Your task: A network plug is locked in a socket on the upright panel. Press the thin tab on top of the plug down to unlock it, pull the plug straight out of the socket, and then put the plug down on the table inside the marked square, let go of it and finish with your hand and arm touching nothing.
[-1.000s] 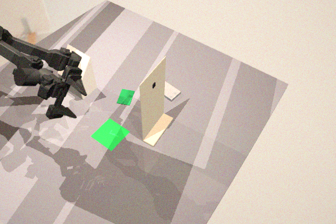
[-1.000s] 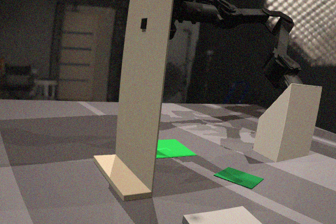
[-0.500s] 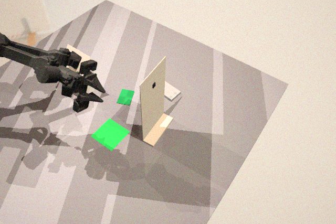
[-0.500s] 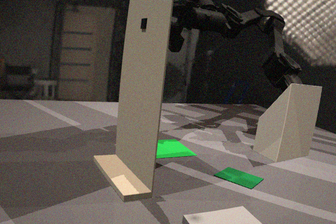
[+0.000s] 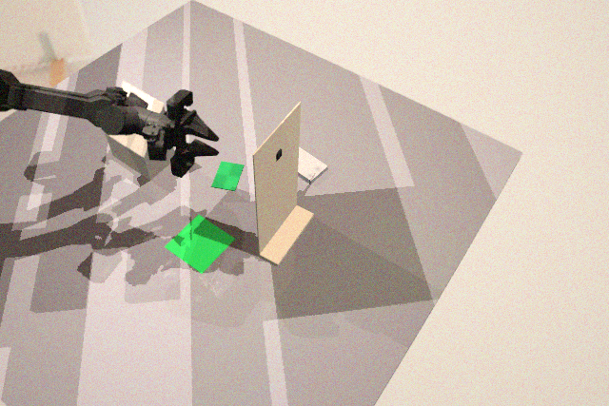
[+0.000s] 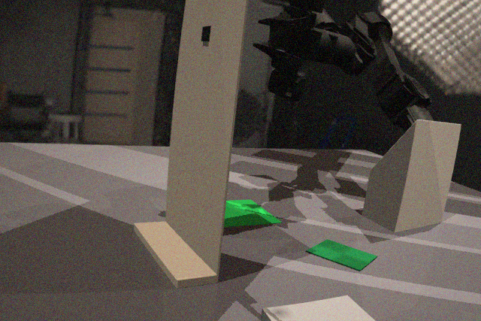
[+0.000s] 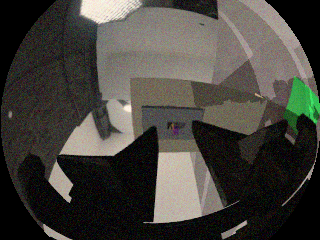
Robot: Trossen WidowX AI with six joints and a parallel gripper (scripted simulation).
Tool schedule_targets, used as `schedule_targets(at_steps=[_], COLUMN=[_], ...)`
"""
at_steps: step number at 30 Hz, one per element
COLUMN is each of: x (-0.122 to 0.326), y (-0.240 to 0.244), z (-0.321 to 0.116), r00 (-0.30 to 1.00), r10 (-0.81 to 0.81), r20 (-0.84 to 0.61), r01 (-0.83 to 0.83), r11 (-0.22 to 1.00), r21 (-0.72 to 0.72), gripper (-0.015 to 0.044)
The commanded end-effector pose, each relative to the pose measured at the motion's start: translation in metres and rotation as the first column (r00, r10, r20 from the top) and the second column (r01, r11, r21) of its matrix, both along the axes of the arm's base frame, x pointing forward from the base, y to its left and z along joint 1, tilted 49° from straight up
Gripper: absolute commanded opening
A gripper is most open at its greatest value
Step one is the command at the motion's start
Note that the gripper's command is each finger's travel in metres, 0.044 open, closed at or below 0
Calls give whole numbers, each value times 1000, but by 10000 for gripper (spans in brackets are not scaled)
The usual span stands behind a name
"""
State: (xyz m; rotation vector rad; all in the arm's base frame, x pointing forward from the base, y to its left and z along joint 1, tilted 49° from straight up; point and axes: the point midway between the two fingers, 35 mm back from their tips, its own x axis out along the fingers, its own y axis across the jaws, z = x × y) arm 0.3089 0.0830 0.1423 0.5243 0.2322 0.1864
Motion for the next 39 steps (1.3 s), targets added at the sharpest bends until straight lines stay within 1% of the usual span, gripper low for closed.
schedule_targets(at_steps=[1, 7, 11, 30, 39], x=[-12, -34, -37, 20, 30], y=[7, 17, 18, 26, 28], z=[-21, -50, -53, -55, -56], r00=[999, 992, 991, 991, 991], r10=[16, 47, 50, 50, 50], r20=[-46, -117, -125, -122, -121], r01=[-13, -28, -28, -29, -29], r11=[998, 987, 985, 985, 985], r21=[59, 159, 170, 170, 170], gripper=[156, 156, 156, 156, 156])
